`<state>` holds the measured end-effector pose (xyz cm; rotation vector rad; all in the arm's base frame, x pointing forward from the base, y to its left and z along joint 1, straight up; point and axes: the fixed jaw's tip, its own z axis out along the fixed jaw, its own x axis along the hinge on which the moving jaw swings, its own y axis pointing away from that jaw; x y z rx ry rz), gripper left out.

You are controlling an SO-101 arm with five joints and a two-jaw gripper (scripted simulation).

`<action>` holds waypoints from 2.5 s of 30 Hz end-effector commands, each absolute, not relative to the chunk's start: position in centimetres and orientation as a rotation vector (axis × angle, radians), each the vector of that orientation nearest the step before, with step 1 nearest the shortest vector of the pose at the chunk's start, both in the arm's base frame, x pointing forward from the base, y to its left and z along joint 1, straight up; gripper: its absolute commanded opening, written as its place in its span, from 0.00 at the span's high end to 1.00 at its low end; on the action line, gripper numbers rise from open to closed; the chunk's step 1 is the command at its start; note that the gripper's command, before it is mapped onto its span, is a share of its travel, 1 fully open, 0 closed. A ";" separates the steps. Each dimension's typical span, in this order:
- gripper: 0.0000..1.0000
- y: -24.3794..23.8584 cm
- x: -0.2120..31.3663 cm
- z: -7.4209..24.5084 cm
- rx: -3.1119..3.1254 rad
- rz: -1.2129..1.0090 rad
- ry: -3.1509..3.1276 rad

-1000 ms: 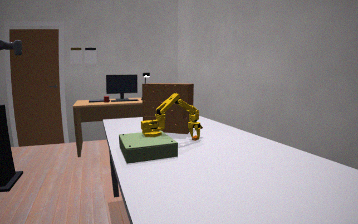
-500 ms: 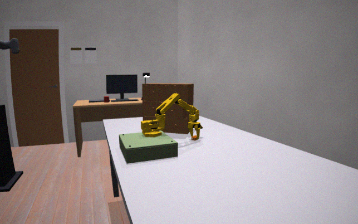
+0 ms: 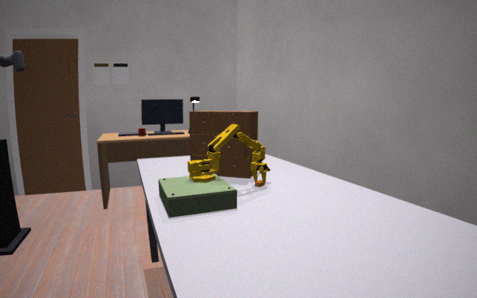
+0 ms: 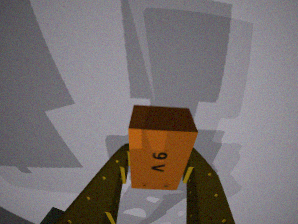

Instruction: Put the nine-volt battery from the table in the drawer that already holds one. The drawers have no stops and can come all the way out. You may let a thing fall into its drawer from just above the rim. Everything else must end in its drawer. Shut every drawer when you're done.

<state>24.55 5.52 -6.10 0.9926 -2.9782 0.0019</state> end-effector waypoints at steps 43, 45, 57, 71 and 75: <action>1.00 5.5 24.6 -0.8 0.994 0.000 -2.979; 1.00 5.5 24.6 -0.8 0.994 0.000 -2.979; 1.00 6.3 23.1 -0.7 0.800 0.000 -3.038; 1.00 7.2 20.1 -0.8 0.458 0.000 -3.109; 1.00 7.2 19.9 -0.8 0.444 0.000 -3.111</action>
